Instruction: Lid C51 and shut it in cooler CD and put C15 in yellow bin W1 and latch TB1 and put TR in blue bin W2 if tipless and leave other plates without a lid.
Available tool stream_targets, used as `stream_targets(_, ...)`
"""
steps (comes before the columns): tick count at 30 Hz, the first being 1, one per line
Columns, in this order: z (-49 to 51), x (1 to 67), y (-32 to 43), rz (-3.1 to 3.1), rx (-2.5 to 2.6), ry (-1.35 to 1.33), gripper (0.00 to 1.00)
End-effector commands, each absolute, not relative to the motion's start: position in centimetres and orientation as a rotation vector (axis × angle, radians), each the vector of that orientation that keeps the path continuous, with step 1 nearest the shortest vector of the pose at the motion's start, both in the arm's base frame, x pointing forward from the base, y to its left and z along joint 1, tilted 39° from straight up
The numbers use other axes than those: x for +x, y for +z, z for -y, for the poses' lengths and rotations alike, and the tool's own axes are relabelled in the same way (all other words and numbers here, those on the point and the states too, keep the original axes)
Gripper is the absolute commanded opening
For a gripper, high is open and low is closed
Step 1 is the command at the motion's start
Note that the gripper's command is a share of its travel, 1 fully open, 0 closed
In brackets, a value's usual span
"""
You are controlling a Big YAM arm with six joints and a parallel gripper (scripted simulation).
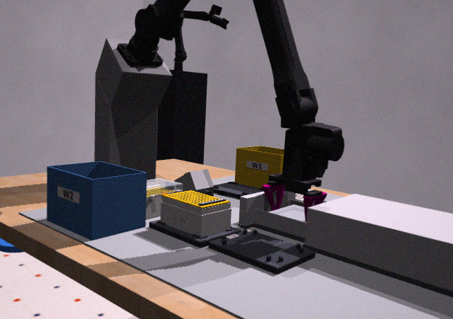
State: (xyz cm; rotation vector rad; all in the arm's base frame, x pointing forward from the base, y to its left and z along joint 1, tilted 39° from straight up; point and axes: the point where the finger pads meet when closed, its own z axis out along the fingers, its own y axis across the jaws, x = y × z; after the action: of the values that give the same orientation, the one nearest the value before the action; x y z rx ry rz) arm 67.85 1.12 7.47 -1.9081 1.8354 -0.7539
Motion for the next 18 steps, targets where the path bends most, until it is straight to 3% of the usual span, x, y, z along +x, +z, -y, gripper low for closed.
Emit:
stream_targets(1, -0.7, 69.43, 8.97, -1.808, -1.889, -0.785, 0.0)
stream_targets(18, -0.44, 69.71, 8.53, -1.817, -1.894, -0.778, 0.0)
